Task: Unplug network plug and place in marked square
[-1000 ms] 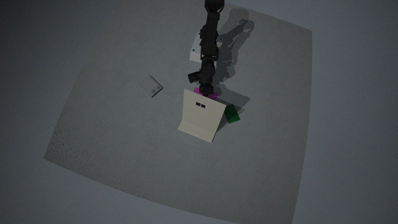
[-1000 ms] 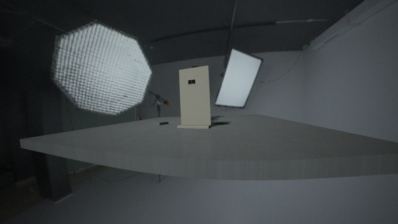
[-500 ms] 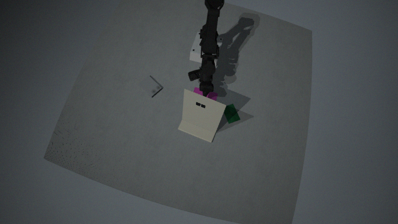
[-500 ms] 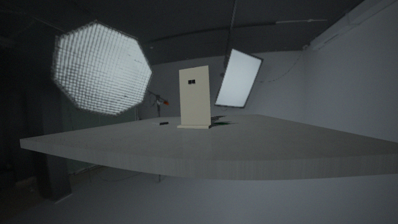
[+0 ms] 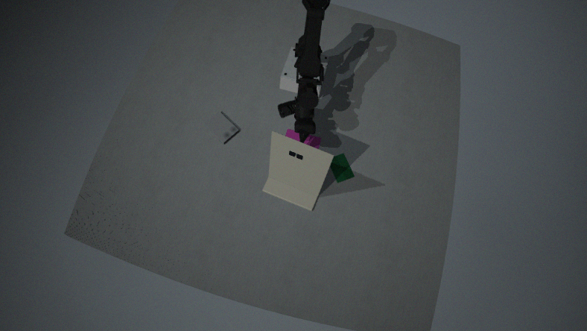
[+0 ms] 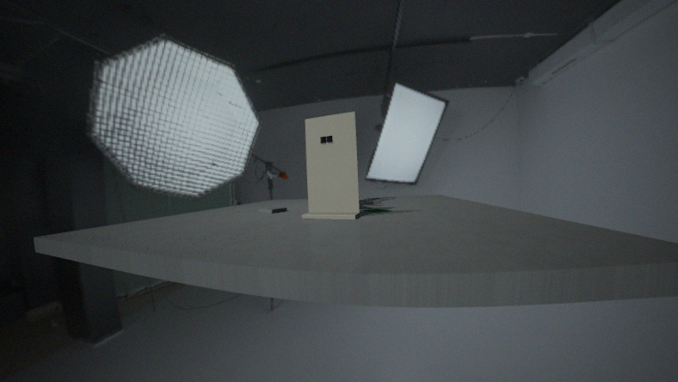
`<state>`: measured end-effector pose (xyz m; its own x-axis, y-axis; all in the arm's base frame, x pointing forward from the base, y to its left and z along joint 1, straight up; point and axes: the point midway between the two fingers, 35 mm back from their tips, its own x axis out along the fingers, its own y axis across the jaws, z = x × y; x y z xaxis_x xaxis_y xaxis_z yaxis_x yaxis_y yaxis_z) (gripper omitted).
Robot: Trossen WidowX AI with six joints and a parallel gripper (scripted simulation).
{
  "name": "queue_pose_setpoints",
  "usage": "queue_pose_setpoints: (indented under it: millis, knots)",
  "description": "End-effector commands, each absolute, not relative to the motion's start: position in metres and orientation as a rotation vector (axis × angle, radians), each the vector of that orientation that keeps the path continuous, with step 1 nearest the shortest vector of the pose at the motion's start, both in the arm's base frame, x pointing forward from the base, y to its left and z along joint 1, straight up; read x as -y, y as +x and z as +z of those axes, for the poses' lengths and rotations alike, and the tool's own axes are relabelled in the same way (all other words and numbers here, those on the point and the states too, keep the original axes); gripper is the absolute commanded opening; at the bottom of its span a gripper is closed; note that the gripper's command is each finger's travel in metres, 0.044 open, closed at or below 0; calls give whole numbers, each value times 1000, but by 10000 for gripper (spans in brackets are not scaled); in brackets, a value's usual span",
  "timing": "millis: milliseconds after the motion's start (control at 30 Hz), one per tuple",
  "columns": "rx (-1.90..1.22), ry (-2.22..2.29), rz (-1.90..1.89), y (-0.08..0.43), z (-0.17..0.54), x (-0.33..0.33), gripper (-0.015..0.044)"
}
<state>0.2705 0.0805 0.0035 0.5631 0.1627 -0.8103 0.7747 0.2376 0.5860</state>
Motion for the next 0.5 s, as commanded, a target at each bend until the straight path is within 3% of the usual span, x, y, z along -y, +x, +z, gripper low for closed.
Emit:
queue_pose_setpoints:
  millis: [0,467]
  knots:
    - [-916,1297,-509,272,10,-81,156]
    - [-916,1297,-509,273,27,-82,156]
